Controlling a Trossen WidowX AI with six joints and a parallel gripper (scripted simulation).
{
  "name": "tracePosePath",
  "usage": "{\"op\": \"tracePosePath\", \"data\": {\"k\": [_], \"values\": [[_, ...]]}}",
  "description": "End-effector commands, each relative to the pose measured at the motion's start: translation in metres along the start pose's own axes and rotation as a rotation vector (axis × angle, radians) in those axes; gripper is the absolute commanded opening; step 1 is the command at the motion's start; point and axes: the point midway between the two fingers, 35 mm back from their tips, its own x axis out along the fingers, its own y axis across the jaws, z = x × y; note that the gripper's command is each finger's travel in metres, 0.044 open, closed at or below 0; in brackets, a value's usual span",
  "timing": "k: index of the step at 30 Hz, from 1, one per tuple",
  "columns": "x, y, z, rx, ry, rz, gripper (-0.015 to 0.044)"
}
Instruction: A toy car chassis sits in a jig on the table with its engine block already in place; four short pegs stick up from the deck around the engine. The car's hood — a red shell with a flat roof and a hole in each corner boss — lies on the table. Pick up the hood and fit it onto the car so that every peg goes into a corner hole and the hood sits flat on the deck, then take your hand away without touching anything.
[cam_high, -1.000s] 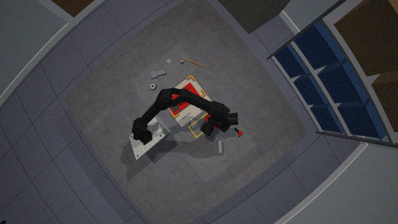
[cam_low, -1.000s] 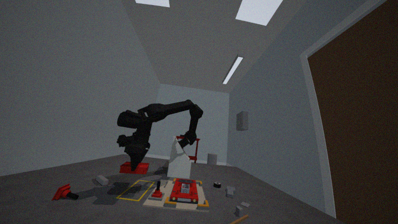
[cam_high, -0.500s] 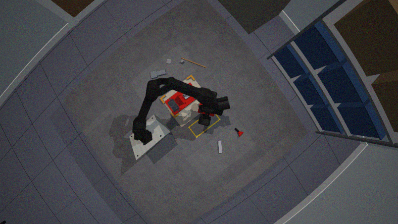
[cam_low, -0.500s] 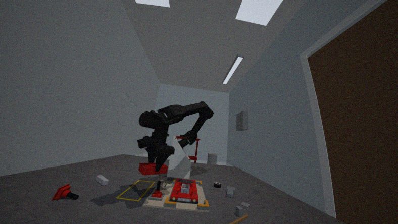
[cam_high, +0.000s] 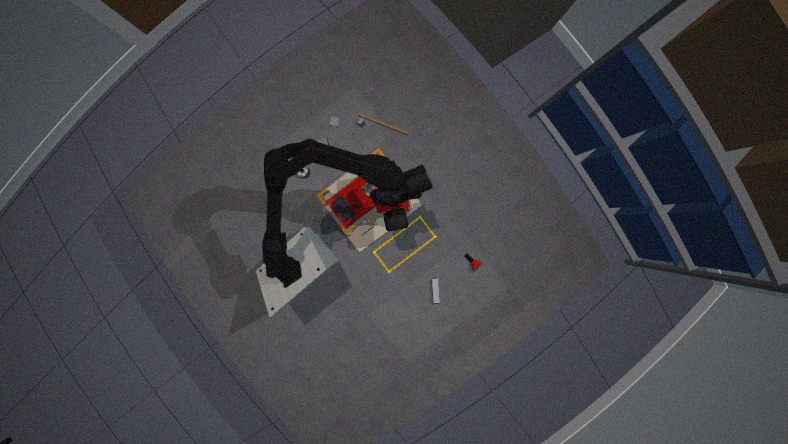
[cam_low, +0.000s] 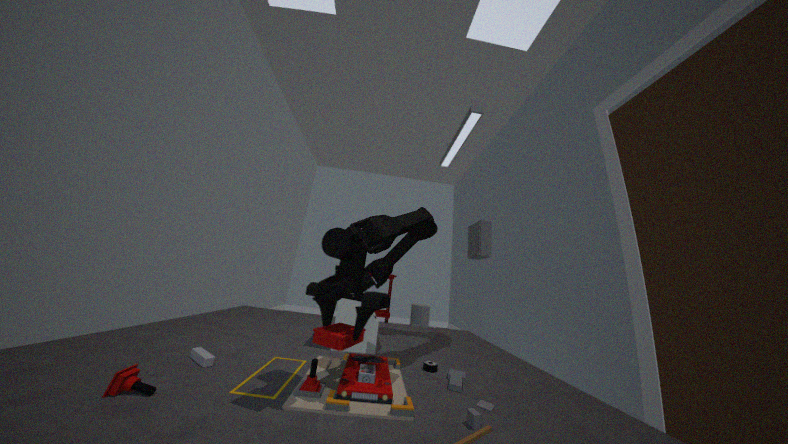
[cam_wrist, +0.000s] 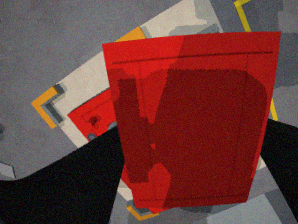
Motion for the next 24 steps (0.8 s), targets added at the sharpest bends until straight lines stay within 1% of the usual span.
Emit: {"op": "tracePosePath", "data": {"k": [1,12,19,24], "values": [[-0.002,0.016,-0.014,-0.129,-0.005,0.009,0.0000],[0.000,0.049,-0.053,-0.419,-0.001,0.021,0.0000],[0.001,0.050,-0.055,-0.436,0.000,0.022,0.0000],[0.014,0.050,-0.054,-0.436,0.000,0.022,0.0000]]}}
